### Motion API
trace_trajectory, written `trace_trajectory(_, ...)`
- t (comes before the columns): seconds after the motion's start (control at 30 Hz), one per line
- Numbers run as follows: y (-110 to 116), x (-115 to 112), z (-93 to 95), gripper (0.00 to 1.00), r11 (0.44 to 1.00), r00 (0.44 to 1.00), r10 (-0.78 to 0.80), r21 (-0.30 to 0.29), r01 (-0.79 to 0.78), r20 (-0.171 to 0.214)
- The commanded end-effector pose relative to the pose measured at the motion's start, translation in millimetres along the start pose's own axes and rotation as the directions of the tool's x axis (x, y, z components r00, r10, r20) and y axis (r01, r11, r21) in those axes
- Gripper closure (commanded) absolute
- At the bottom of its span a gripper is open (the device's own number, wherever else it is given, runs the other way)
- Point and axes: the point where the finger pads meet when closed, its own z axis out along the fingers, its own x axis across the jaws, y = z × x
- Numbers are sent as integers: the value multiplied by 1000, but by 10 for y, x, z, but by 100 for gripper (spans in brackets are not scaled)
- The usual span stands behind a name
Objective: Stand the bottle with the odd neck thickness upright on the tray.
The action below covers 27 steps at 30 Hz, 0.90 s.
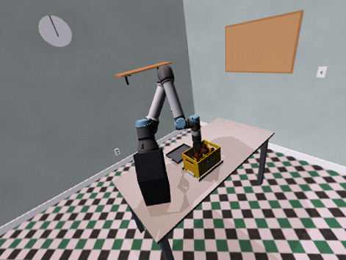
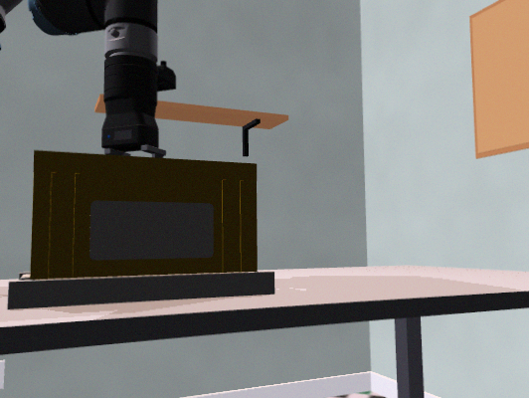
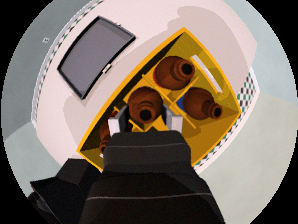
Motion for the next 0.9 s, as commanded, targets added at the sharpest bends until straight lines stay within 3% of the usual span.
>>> trace_trajectory(0.0, -1, 4, -3, 0, 1000, 1000, 0, 0, 0, -1)
trace_trajectory(0.53, -1, 4, -3, 0, 1000, 1000, 0, 0, 0, -1)
trace_trajectory(0.57, -1, 4, -3, 100, 1000, 1000, 0, 0, 0, -1)
trace_trajectory(0.87, -1, 4, -3, 100, 1000, 1000, 0, 0, 0, -1)
